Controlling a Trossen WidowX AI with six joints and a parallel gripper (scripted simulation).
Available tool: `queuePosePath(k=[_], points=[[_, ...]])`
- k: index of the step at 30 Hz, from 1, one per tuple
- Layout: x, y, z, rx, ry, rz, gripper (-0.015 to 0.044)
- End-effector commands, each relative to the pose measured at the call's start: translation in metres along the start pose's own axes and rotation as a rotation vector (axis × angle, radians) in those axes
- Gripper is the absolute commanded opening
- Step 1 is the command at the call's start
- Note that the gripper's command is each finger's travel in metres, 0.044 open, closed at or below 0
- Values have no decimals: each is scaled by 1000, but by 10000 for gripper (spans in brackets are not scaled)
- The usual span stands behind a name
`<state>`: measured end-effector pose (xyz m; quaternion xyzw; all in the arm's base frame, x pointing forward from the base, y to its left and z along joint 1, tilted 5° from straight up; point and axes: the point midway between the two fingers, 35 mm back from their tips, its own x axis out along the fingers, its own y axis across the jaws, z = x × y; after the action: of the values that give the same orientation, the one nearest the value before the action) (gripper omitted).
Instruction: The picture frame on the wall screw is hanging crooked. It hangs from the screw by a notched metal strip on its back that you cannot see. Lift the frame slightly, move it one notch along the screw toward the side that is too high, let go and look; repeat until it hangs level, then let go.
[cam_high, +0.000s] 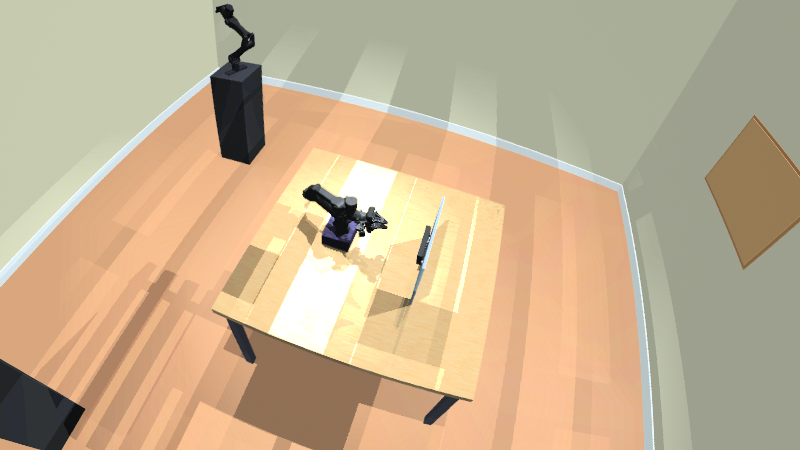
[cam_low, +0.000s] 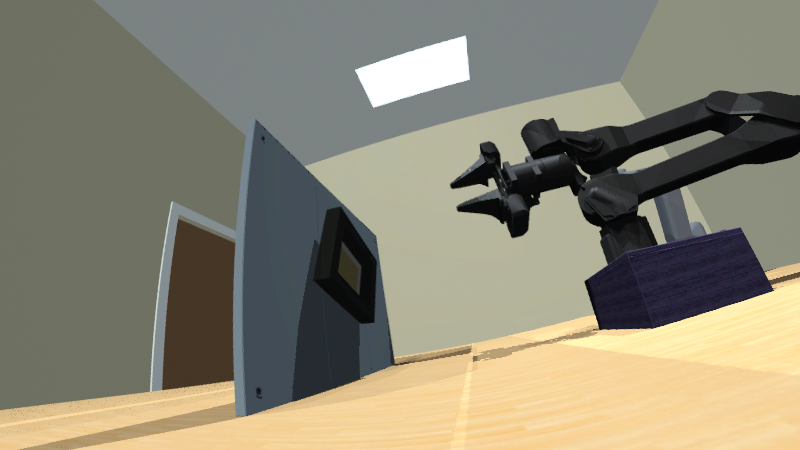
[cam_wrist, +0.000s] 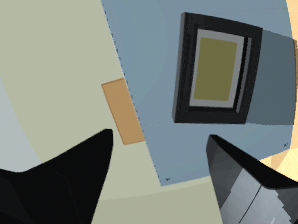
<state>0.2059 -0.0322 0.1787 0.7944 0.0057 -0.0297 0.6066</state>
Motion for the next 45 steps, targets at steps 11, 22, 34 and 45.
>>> queuePosePath(k=[11,22,34,45], points=[[0,0,1,3,-4,1,260],[15,8,-3,1,-1,1,260],[63,15,-19,5,-2,6,260],[64,16,-17,5,-2,6,260]])
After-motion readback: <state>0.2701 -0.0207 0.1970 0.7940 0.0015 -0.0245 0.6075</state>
